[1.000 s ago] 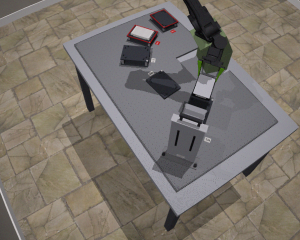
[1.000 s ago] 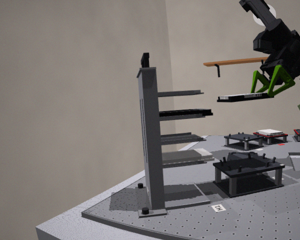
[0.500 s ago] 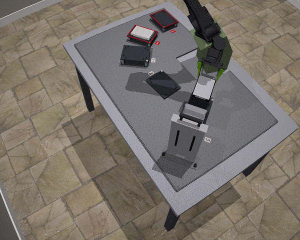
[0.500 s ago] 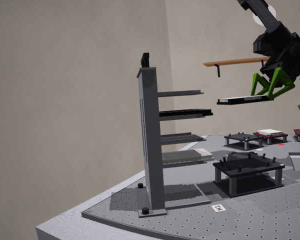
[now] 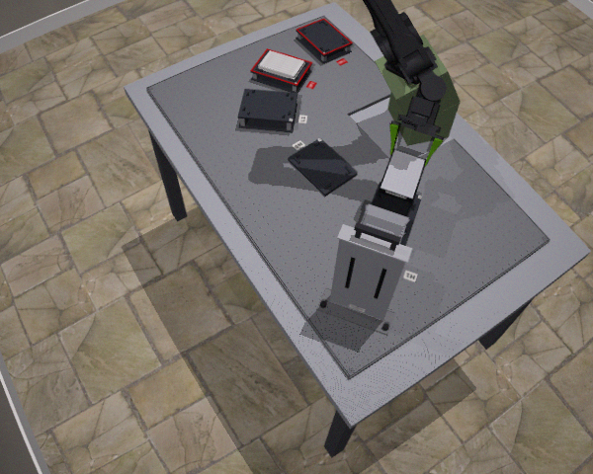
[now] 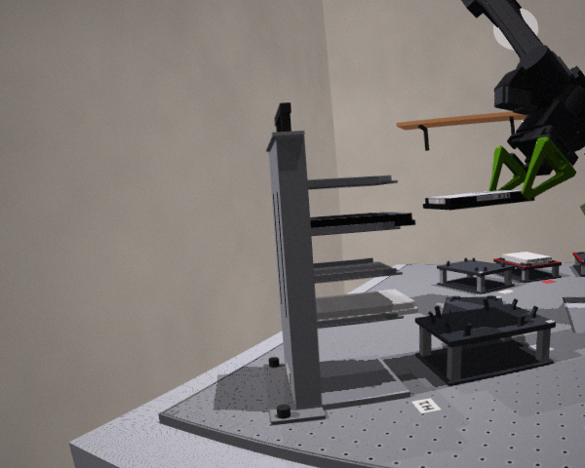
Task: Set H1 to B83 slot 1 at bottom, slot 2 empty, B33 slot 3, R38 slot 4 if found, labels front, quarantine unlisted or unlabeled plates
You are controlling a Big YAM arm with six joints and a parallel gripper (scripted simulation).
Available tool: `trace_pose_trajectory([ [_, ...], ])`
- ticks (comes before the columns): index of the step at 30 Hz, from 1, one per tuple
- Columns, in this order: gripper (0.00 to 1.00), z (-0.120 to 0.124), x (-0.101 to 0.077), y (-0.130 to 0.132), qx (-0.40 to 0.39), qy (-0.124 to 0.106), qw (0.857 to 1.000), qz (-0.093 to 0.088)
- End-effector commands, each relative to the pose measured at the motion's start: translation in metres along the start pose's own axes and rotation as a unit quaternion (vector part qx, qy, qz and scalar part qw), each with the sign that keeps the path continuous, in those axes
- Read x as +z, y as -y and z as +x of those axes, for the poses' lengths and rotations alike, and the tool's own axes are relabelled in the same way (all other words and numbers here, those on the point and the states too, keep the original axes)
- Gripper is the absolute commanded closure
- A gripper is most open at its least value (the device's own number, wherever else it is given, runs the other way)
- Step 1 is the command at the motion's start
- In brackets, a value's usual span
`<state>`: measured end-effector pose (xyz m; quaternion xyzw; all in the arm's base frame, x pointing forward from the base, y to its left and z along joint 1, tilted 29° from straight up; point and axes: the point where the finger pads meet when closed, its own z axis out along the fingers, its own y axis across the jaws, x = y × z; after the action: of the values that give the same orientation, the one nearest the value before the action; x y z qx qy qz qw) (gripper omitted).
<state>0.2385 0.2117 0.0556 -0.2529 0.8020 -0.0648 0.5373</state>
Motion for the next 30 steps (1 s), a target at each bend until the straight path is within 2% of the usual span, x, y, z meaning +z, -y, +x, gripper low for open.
trace_pose_trajectory([
  [1, 0.14, -0.004, 0.003, 0.001, 0.002, 0.007, 1.000, 0.002],
  [5, 0.14, -0.010, 0.002, -0.001, 0.007, 0.014, 1.000, 0.000],
  [9, 0.14, -0.001, 0.005, 0.002, 0.002, 0.006, 1.000, 0.003],
  [30, 0.14, 0.003, 0.012, 0.000, 0.003, 0.008, 1.000, 0.002],
])
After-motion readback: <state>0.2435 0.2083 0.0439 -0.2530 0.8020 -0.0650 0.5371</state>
